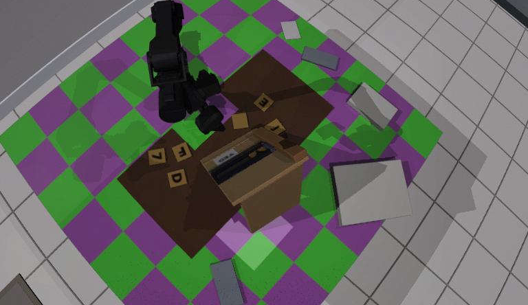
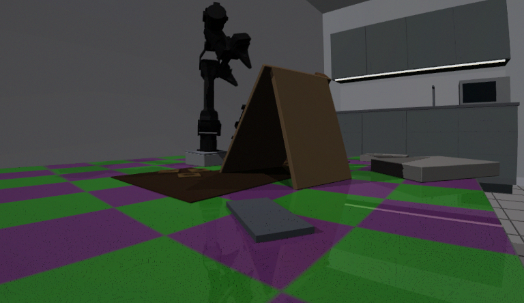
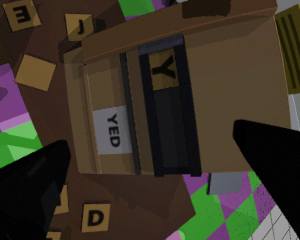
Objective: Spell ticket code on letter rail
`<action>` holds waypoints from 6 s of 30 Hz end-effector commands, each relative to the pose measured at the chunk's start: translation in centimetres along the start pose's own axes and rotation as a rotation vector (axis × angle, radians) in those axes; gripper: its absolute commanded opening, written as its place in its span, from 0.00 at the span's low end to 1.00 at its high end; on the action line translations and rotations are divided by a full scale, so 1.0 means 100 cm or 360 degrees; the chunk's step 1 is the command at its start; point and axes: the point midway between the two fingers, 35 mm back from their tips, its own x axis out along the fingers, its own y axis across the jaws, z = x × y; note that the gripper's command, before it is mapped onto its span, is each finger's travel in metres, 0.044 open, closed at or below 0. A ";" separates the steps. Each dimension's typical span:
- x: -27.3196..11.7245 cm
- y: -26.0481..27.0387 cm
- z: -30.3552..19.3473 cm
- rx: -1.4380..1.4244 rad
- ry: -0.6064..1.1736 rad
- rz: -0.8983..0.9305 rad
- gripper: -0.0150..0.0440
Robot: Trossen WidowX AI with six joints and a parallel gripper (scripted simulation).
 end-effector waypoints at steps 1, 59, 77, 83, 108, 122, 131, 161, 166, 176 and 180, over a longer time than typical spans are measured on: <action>-0.018 0.000 0.009 -0.0270 -0.0017 -0.0109 1.00; 0.170 0.039 0.092 0.2553 0.0626 0.0400 0.83; 0.216 0.085 0.132 0.3403 0.0984 0.0107 0.83; 0.228 0.104 0.145 0.3665 0.1067 -0.0040 0.83; 0.256 0.173 0.174 0.4462 0.1145 -0.0631 0.83; 0.255 0.174 0.173 0.4462 0.1145 -0.0631 0.83; 0.282 0.190 0.162 0.4462 0.1145 -0.0632 0.83; 0.295 0.196 0.157 0.4462 0.1145 -0.0632 0.83; 0.298 0.198 0.155 0.4462 0.1145 -0.0632 0.83; 0.298 0.198 0.155 0.4462 0.1145 -0.0632 0.83; 0.298 0.198 0.155 0.4462 0.1145 -0.0632 0.83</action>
